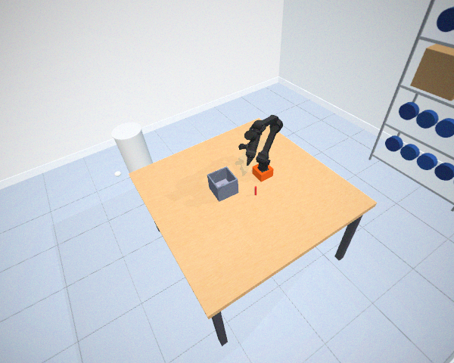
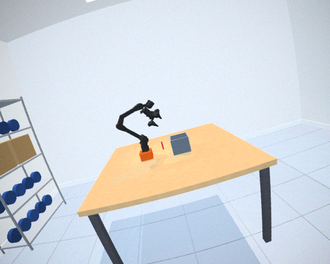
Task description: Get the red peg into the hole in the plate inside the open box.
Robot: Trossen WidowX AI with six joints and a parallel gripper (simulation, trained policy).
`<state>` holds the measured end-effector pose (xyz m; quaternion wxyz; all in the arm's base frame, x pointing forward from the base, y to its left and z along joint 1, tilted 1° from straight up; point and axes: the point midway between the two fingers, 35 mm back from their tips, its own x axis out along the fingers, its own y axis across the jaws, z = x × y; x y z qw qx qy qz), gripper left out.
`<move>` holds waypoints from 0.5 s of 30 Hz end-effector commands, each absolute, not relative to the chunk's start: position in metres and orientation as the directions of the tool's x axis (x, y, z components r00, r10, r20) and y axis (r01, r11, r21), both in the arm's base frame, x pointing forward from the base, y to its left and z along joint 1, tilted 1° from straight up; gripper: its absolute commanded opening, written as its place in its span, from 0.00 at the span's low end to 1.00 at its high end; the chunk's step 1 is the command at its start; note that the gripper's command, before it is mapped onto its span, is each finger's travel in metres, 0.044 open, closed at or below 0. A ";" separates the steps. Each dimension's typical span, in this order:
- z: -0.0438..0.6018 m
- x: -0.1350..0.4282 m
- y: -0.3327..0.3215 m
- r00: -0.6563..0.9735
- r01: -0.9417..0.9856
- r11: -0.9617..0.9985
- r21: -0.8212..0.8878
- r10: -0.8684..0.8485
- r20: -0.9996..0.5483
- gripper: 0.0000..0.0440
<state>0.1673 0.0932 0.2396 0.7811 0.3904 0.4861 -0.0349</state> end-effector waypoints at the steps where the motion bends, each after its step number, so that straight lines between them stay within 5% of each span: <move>1: 0.225 0.170 0.099 0.468 0.513 0.658 0.551 0.323 -0.822 1.00; 15: 0.177 0.164 0.118 0.237 0.768 0.526 0.366 0.297 -0.925 1.00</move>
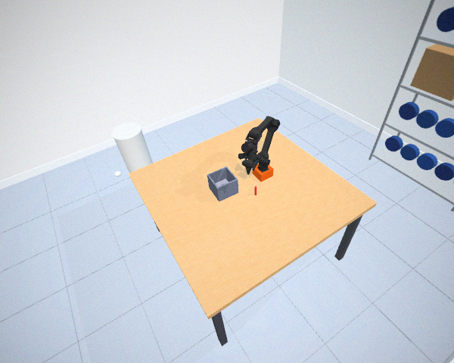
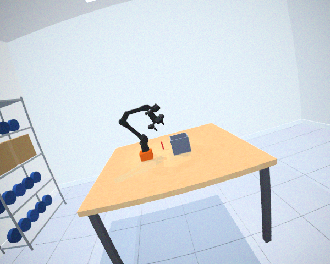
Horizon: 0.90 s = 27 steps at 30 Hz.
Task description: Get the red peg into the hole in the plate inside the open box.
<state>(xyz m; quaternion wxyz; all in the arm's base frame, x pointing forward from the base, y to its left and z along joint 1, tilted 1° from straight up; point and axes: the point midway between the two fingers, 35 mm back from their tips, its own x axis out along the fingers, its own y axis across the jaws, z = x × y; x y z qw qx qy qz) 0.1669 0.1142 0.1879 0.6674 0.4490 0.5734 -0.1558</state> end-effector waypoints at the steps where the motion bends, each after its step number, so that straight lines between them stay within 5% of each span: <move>1: 0.174 0.163 0.120 0.220 0.782 0.517 0.348 0.293 -0.930 1.00; 27: 0.102 0.138 0.139 -0.085 0.921 0.388 -0.035 0.113 -0.990 1.00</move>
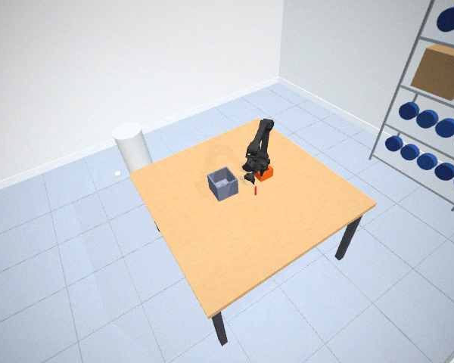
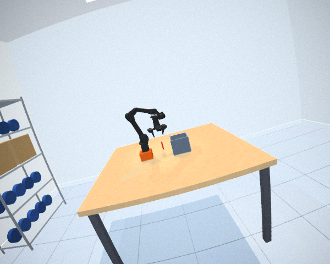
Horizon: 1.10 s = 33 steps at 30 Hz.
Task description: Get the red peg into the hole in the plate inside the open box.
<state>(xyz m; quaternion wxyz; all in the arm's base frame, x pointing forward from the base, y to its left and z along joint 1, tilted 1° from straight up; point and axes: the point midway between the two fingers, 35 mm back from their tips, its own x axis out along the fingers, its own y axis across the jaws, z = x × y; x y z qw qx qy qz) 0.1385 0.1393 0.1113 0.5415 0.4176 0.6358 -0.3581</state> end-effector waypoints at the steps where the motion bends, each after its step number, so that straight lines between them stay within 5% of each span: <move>1: 0.099 0.137 0.139 -0.090 0.921 0.388 -0.043 0.105 -0.990 1.00; 25: 0.020 0.142 0.132 -0.097 0.932 0.352 -0.090 0.002 -0.995 0.93; 29: 0.010 0.143 0.133 -0.090 0.935 0.343 -0.083 0.003 -0.996 0.84; 33: 0.001 0.146 0.137 -0.085 0.935 0.346 -0.076 0.011 -0.996 0.61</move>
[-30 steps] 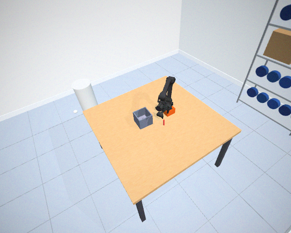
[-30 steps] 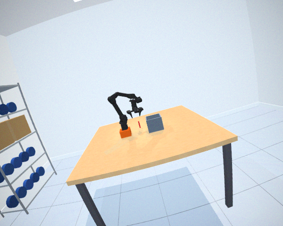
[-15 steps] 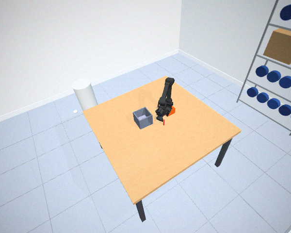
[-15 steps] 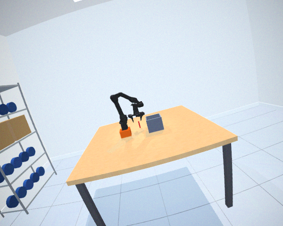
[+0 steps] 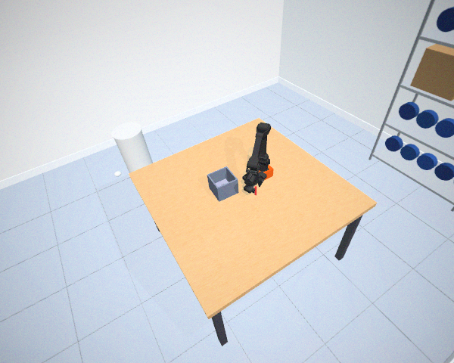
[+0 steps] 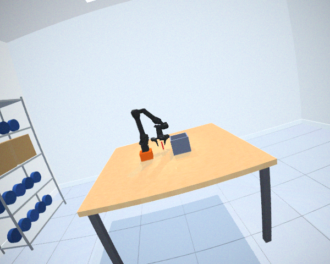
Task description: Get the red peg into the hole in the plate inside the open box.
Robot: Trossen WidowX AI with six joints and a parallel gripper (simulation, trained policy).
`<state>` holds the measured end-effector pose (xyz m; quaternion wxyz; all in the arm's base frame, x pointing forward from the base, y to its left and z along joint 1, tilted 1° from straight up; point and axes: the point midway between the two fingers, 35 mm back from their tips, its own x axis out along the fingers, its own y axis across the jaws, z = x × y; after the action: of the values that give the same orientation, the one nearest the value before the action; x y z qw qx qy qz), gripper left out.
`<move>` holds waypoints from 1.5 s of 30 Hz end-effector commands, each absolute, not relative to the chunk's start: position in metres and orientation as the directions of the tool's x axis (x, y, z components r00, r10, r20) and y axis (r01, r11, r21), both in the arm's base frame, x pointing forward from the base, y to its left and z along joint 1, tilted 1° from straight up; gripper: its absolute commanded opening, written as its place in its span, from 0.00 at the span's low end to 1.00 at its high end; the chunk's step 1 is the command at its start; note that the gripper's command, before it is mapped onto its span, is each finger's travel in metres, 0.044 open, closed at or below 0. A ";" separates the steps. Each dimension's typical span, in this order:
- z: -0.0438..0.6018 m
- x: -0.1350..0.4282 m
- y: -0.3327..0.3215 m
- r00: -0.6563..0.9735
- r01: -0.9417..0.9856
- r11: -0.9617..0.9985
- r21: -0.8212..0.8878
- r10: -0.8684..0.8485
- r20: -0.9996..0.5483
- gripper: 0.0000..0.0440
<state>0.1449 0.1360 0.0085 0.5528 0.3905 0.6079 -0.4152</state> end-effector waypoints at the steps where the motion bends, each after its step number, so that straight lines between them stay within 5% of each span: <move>1: -0.001 0.147 0.138 -0.084 0.934 0.348 -0.074 0.013 -0.996 0.55; 11: -0.011 0.156 0.150 -0.073 0.919 0.391 -0.051 0.040 -0.997 0.00; 45: 0.113 0.225 0.172 0.222 0.897 0.327 0.298 0.249 -0.943 0.00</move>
<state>0.2181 0.1768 0.0966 0.5800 0.5047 0.5716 -0.2866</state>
